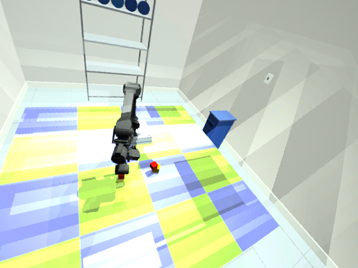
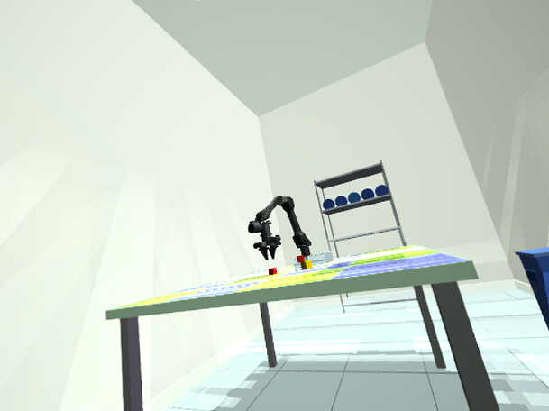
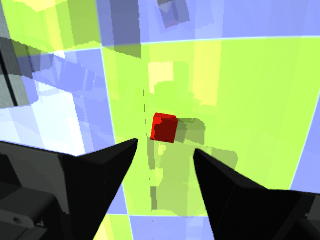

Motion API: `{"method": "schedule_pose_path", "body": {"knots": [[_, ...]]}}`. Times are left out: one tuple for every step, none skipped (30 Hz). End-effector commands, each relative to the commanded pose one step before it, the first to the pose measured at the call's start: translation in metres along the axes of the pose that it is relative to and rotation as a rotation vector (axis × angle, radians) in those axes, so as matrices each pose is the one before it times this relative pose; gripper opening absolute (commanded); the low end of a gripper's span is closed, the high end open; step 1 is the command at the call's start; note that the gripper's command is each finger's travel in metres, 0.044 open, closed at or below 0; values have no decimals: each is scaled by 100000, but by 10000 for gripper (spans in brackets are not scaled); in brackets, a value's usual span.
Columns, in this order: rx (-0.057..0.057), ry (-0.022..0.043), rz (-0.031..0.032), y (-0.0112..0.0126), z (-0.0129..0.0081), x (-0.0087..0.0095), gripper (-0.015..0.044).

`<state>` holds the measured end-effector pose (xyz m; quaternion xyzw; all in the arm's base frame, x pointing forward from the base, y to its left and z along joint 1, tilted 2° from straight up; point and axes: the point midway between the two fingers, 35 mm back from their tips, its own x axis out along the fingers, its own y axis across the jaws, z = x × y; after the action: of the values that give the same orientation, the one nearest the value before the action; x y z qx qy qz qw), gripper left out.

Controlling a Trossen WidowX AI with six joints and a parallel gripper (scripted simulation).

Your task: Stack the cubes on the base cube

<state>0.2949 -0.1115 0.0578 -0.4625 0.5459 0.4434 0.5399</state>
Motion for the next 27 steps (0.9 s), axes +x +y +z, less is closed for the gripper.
{"method": "schedule_pose_path", "body": {"knots": [[-419,324,774,281,-40,1658,265],[0,0,0,0,0,0,265],[0,0,0,-2,0,84,265],[0,0,1,-4,-1,252,265],[0,1,2,-1,0,419,265],[0,0,2,5,1,418,265],[0,0,2,6,1,250,265],[0,0,1,3,0,83,265],[0,0,0,0,0,0,265],[0,0,0,0,0,0,265],[0,0,0,-1,0,27,265],[0,0,0,-4,-1,82,265],[0,0,0,-6,-1,137,265],[0,0,0,-7,-1,165,265],[0,0,0,-6,-1,165,265],[0,0,1,-5,-1,165,265],[0,0,1,-4,-1,165,265],[0,0,1,-3,-1,164,265],[0,0,1,-2,0,164,265],[0,0,1,-1,0,164,265],[0,0,1,0,0,164,265],[0,0,1,1,0,164,265],[0,0,1,2,0,163,265],[0,0,1,3,0,163,265],[0,0,1,4,1,163,265],[0,0,1,5,1,163,265],[0,0,1,6,1,162,265]]}}
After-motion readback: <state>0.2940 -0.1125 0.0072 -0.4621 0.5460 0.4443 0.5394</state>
